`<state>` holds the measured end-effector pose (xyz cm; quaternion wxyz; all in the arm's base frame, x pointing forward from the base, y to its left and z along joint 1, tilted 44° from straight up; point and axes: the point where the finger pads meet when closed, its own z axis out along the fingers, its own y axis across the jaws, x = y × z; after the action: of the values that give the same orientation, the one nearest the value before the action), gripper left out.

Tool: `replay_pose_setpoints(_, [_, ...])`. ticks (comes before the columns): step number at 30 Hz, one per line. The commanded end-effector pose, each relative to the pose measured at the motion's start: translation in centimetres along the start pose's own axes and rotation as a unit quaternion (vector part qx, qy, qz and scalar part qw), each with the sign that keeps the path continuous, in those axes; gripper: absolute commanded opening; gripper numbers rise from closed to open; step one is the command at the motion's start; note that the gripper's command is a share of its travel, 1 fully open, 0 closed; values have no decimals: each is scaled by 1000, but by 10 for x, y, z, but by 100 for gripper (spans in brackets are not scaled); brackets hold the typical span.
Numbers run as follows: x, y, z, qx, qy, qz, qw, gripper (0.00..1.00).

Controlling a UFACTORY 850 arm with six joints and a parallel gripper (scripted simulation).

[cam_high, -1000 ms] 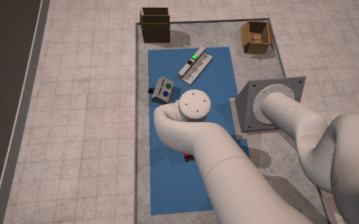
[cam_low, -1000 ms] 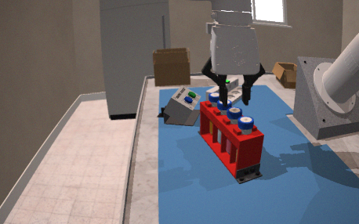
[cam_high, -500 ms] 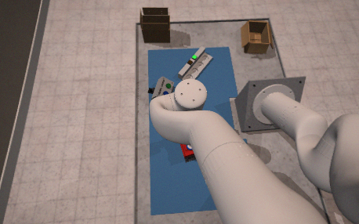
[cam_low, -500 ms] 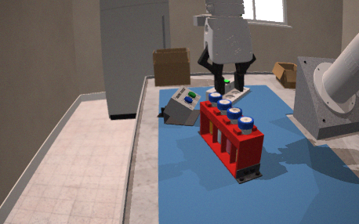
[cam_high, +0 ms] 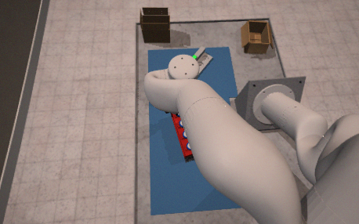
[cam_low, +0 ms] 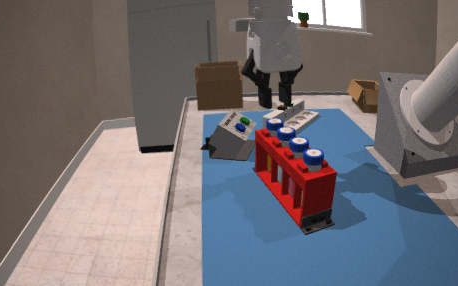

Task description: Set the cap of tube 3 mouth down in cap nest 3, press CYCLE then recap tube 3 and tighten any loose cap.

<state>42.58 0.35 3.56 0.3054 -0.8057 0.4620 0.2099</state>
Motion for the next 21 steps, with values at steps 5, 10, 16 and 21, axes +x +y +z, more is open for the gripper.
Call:
replay_pose_setpoints(5, [3,-1,5,1,0,-1,1000,46])
replay_pose_setpoints(10, [3,-1,20,1,0,-1,1000,46])
replay_pose_setpoints(16, [3,-1,35,1,0,-1,1000,46])
replay_pose_setpoints(21, [3,-1,35,1,0,-1,1000,46])
